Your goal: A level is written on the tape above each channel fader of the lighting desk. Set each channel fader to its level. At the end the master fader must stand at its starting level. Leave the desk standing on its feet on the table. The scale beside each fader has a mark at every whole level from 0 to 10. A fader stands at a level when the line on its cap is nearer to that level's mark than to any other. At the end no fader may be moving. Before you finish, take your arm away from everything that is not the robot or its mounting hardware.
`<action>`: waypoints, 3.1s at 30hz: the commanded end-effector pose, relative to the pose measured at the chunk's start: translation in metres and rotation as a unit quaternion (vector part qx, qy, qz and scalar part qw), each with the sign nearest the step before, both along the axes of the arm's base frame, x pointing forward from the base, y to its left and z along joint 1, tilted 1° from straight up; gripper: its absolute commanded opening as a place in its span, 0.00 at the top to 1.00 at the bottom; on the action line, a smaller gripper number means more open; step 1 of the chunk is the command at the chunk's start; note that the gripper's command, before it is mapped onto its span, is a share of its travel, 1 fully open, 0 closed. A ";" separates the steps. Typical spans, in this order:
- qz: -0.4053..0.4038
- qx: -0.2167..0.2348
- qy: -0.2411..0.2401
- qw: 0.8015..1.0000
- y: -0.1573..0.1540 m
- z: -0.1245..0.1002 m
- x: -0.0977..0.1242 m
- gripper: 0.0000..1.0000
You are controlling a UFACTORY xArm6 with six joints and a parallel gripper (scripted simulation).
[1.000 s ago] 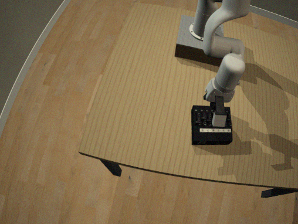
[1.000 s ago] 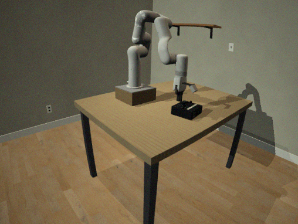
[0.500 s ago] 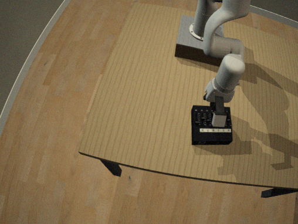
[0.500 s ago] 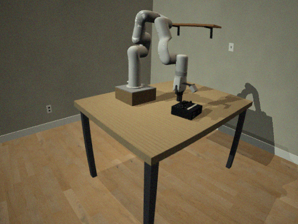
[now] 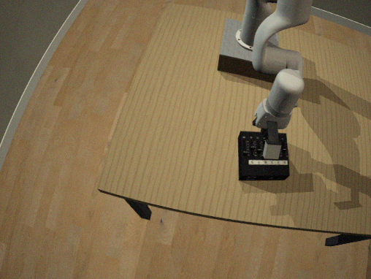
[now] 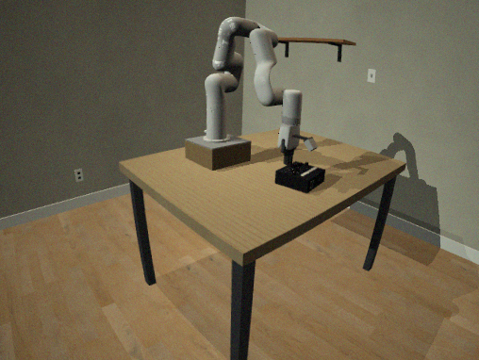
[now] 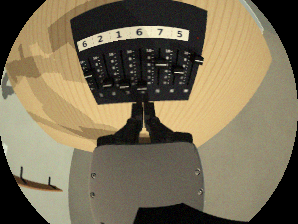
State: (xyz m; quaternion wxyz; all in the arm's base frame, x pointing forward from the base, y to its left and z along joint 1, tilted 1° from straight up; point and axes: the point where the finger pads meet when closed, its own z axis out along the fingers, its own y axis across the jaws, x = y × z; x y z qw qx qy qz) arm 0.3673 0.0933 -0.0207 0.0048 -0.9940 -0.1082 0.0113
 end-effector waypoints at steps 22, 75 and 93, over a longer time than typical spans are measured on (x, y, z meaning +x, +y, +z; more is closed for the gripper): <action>0.000 0.000 -0.002 1.000 0.000 -0.001 0.002 1.00; 0.000 0.000 -0.002 1.000 0.005 -0.002 0.021 1.00; 0.000 0.000 -0.002 1.000 0.006 -0.002 0.029 1.00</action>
